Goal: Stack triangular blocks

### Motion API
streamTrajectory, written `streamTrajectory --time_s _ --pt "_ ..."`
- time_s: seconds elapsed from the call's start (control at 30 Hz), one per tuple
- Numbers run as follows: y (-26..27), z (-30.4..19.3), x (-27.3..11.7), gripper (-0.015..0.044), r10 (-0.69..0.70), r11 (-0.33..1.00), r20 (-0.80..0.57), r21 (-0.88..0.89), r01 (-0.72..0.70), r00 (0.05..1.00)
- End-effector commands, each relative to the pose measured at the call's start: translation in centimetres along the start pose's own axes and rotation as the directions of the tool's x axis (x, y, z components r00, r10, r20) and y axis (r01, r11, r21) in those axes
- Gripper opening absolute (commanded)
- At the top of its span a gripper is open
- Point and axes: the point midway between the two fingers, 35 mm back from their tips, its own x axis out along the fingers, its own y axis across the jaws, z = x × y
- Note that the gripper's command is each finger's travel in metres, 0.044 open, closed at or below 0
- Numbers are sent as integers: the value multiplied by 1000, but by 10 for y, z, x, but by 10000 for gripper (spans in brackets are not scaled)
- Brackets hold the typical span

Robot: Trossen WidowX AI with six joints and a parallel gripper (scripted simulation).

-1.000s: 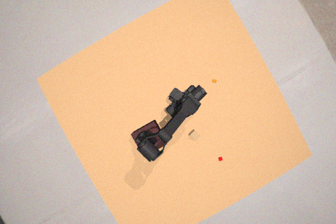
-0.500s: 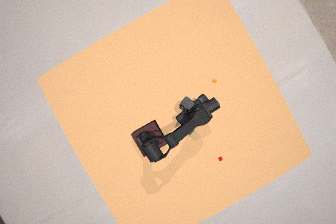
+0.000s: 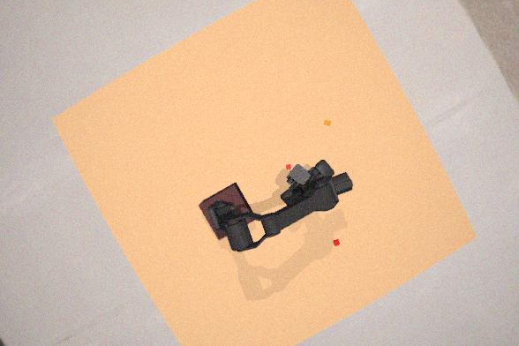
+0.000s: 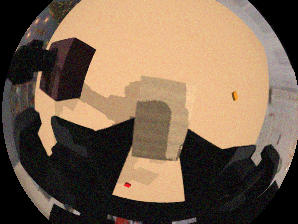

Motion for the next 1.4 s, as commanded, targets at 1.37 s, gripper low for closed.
streamTrajectory --time_s 1.37 --pt "73 -144 -36 0 -3 999 4 -45 4 1000"
